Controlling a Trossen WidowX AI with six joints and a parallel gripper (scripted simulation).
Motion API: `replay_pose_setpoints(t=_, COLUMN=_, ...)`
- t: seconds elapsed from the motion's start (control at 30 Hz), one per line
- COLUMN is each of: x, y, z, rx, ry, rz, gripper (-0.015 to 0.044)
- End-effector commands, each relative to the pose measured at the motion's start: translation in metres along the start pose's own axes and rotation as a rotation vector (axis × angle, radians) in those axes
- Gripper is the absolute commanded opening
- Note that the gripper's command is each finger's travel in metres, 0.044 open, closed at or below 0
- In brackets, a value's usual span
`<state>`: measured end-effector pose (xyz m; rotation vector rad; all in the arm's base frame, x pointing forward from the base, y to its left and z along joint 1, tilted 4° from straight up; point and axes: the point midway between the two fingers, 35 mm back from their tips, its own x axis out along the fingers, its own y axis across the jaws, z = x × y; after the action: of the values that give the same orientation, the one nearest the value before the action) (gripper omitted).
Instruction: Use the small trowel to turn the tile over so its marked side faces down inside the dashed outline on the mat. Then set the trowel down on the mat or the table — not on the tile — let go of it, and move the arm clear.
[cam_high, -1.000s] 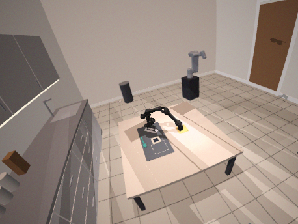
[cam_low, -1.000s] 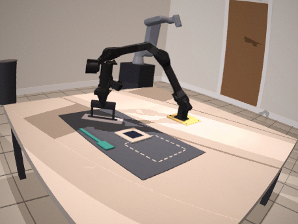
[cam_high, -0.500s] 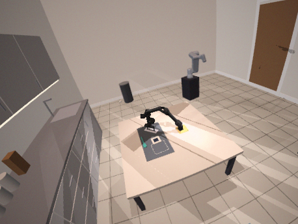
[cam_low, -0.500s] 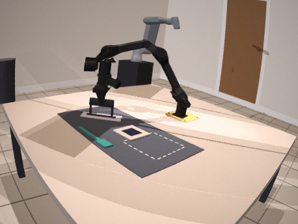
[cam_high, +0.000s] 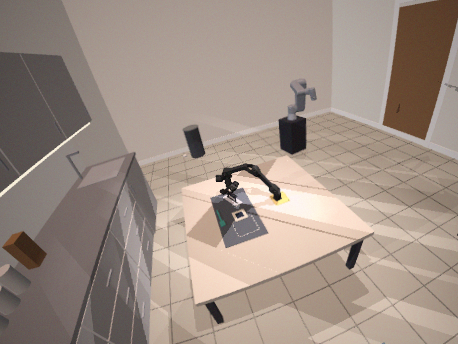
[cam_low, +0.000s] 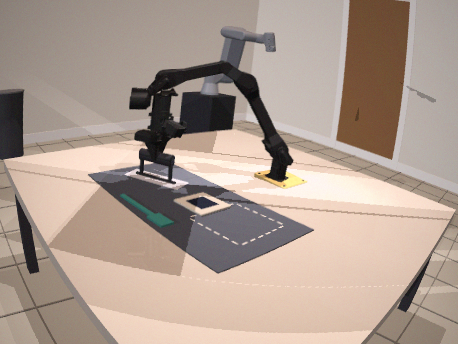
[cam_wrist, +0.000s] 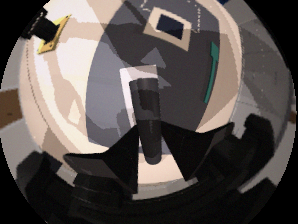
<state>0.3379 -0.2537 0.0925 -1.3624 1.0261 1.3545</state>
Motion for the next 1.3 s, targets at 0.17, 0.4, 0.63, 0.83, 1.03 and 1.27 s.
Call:
replay_pose_setpoints(t=0.17, x=0.0010, y=0.0004, z=0.0002, rx=0.257, ry=-0.003, rz=0.002, gripper=0.0130)
replay_pose_setpoints(t=0.4, x=0.0009, y=0.0004, z=0.0002, rx=0.358, ry=-0.003, rz=0.002, gripper=0.0130)
replay_pose_setpoints(t=0.63, x=0.0009, y=0.0004, z=0.0002, rx=0.358, ry=-0.003, rz=0.002, gripper=0.0270)
replay_pose_setpoints(t=0.83, x=0.0009, y=0.0004, z=0.0002, rx=0.358, ry=-0.003, rz=0.002, gripper=0.0270)
replay_pose_setpoints(t=1.03, x=0.0009, y=0.0004, z=0.0002, rx=0.358, ry=-0.003, rz=0.002, gripper=0.0270)
replay_pose_setpoints(t=1.27, x=-0.0009, y=0.0004, z=0.0002, rx=0.358, ry=-0.003, rz=0.002, gripper=0.0270)
